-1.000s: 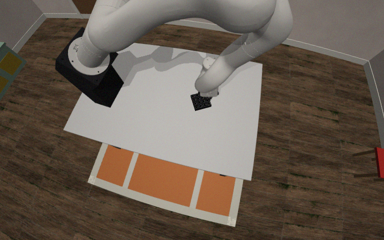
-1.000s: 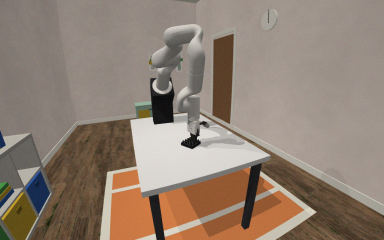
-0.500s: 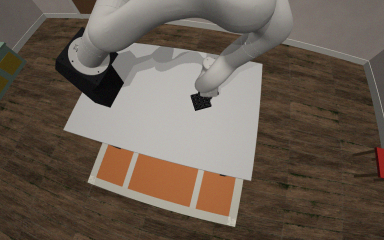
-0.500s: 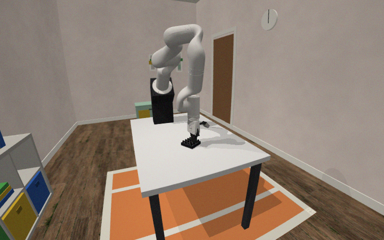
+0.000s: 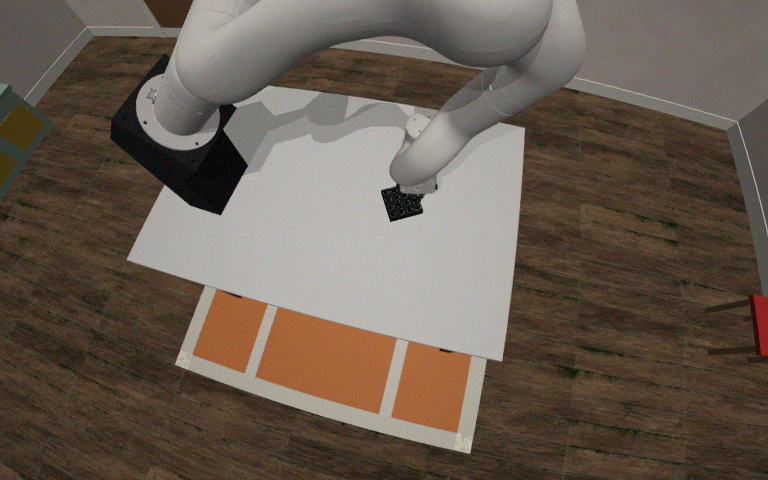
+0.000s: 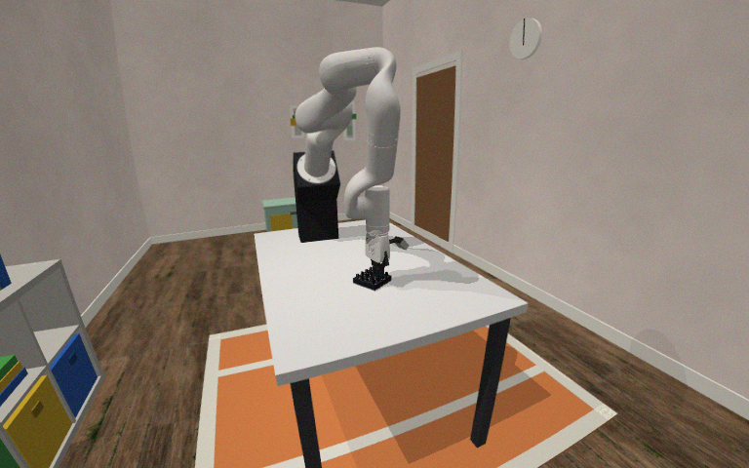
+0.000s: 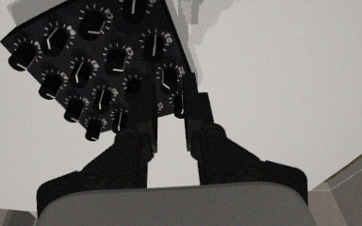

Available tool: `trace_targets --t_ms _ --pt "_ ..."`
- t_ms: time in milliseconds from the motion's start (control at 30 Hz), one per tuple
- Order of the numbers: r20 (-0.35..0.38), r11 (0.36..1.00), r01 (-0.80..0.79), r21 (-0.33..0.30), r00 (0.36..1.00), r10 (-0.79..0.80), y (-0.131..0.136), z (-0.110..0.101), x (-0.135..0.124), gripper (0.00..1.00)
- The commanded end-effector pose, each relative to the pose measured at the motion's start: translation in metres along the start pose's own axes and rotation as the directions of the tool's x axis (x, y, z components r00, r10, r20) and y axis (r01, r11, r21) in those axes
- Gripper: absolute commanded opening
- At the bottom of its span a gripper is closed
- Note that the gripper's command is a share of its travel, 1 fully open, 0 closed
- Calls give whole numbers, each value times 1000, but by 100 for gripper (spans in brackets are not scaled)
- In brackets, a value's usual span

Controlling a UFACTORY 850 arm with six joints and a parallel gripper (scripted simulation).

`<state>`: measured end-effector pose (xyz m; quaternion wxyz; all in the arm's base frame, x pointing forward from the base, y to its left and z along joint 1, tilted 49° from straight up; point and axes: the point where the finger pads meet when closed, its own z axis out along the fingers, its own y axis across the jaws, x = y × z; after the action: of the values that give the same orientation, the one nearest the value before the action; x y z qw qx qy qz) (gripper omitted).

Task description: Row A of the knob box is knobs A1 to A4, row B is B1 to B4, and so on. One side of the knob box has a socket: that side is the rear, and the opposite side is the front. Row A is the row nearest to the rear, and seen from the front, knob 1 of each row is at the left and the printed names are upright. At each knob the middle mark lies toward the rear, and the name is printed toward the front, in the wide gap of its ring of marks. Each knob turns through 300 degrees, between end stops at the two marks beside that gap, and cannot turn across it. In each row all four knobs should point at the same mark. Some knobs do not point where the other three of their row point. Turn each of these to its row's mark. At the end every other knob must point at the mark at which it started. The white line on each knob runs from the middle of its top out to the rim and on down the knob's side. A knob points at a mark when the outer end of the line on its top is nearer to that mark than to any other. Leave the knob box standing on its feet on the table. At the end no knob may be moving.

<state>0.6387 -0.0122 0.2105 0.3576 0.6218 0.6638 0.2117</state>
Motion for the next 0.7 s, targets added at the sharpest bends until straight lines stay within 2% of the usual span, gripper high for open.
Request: trace_targets --t_ms 0,667 --pt "0 1000 0 -1 1000 0 0 2 0 19" --pt "0 1000 0 -1 1000 0 0 11 0 19"
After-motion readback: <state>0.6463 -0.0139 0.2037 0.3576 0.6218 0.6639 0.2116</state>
